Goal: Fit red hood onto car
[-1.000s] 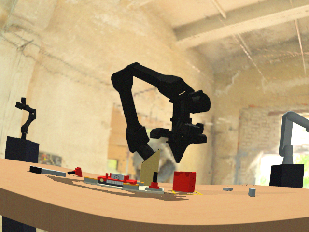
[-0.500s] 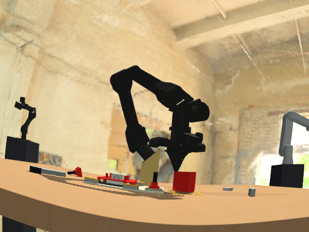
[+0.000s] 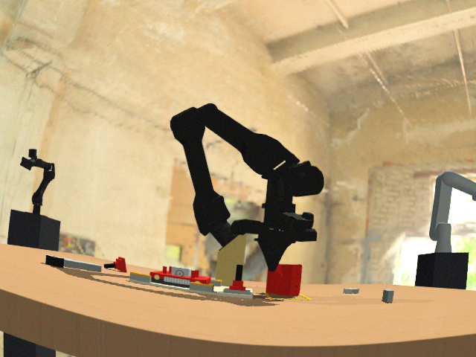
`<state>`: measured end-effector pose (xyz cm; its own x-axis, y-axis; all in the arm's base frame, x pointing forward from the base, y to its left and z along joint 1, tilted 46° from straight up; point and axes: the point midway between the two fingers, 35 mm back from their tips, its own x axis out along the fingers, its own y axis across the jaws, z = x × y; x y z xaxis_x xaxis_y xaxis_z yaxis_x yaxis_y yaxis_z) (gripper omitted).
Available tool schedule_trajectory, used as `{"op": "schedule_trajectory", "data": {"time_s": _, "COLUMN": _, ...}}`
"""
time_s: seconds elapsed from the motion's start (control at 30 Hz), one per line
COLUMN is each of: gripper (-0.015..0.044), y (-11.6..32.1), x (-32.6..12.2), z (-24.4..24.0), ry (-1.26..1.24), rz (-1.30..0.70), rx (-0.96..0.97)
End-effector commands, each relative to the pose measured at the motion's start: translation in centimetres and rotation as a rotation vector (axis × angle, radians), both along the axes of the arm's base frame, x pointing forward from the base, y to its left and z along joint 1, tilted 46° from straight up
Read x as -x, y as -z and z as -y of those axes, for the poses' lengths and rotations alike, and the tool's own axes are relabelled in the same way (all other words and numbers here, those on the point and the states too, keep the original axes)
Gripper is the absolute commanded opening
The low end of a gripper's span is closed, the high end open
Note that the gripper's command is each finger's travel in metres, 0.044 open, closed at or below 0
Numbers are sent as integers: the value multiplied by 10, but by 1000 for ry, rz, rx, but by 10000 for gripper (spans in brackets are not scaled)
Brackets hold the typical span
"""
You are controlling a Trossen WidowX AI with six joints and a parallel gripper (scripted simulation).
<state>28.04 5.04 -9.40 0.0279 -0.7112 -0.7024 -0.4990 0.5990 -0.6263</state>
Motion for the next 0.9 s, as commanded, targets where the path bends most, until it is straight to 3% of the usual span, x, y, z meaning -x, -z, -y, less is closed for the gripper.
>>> {"op": "schedule_trajectory", "data": {"time_s": 0.0, "gripper": 0, "y": 3, "x": 1, "z": -3, "ry": 2, "rz": 4, "rx": -3}}
{"op": "schedule_trajectory", "data": {"time_s": 0.87, "gripper": 0, "y": 20, "x": 13, "z": -21, "ry": 1, "rz": 4, "rx": -7}}
